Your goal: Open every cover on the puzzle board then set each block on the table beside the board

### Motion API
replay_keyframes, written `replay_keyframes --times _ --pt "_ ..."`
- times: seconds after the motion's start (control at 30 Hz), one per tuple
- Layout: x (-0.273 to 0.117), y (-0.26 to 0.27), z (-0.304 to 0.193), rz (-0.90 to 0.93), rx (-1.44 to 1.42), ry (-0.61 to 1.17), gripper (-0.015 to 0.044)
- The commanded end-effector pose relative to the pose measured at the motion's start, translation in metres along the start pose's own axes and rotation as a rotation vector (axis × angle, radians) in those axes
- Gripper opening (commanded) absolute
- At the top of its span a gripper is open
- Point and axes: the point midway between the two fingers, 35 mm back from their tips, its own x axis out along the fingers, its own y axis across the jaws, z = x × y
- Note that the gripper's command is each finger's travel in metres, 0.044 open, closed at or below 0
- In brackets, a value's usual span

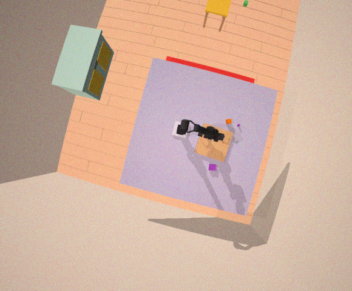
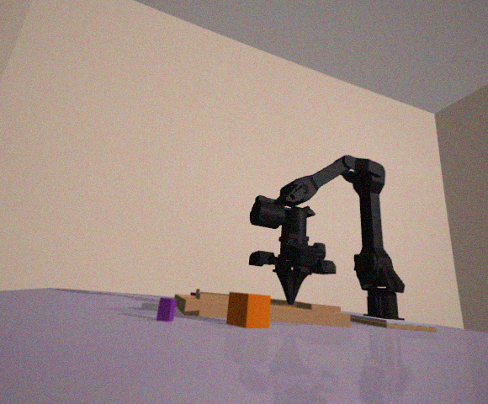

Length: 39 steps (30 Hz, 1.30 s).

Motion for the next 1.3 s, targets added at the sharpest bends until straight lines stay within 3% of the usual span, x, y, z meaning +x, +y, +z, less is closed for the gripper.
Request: replay_keyframes --times 0.0,1.27 --pt "0.002 0.008 -0.003 0.007 -0.003 -0.003 0.0" --pt "0.002 0.036 -0.032 0.01 -0.003 0.0 0.0"
